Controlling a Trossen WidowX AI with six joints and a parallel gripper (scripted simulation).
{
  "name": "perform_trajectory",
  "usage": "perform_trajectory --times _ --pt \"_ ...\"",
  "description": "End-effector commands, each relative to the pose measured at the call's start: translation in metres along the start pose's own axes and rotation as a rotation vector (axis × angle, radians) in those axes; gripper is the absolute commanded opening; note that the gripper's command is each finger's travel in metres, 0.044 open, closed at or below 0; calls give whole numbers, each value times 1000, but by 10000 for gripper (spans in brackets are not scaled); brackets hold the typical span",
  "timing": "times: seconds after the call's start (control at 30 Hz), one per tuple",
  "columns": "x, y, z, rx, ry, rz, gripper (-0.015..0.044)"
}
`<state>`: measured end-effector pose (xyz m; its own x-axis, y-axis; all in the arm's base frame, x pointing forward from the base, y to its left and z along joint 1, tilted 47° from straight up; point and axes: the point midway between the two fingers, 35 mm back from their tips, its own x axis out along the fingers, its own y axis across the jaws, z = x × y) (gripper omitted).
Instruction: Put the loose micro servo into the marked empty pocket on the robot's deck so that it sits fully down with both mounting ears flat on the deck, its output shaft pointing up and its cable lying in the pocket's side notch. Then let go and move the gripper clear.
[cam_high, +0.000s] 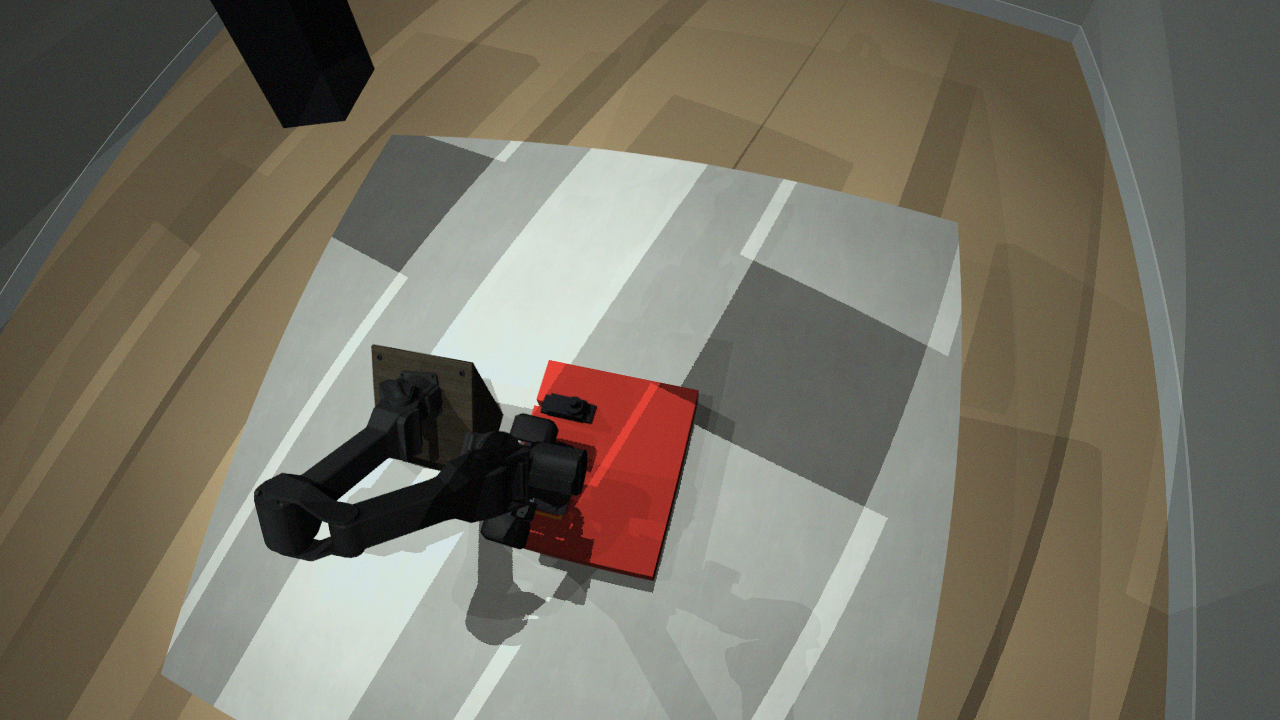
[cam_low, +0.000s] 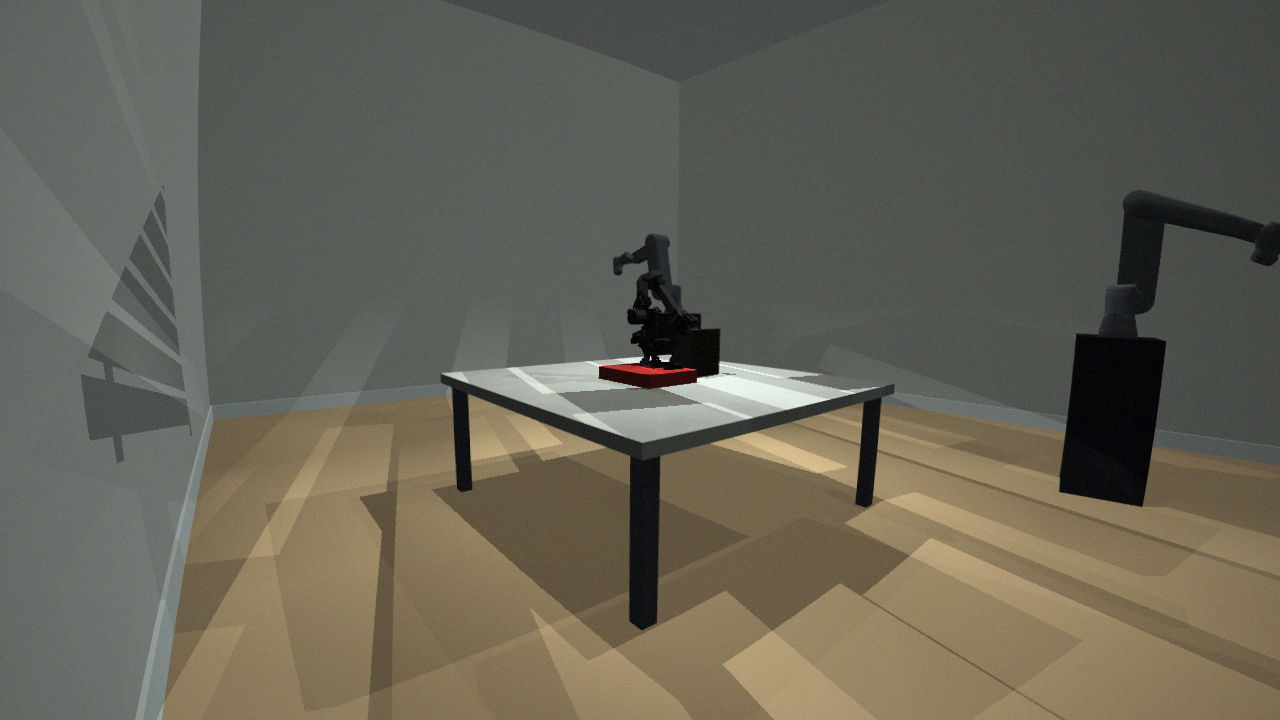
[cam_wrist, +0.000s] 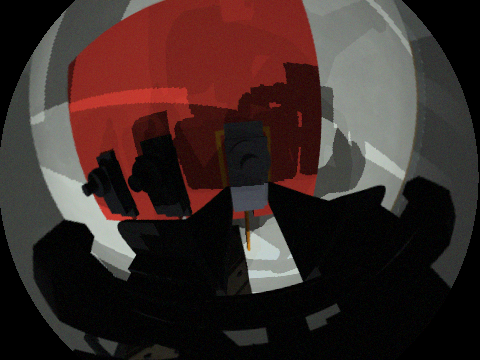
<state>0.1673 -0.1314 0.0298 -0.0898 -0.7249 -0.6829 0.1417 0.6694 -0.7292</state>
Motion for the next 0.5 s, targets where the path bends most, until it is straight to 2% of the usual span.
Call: perform_trajectory --times 0.0,0.17,0.47 --pt "0 0 0 -2 -2 -5 53" --pt "0 0 0 -2 -2 -5 184" --pt "-35 1 -1 -2 -2 -3 187"
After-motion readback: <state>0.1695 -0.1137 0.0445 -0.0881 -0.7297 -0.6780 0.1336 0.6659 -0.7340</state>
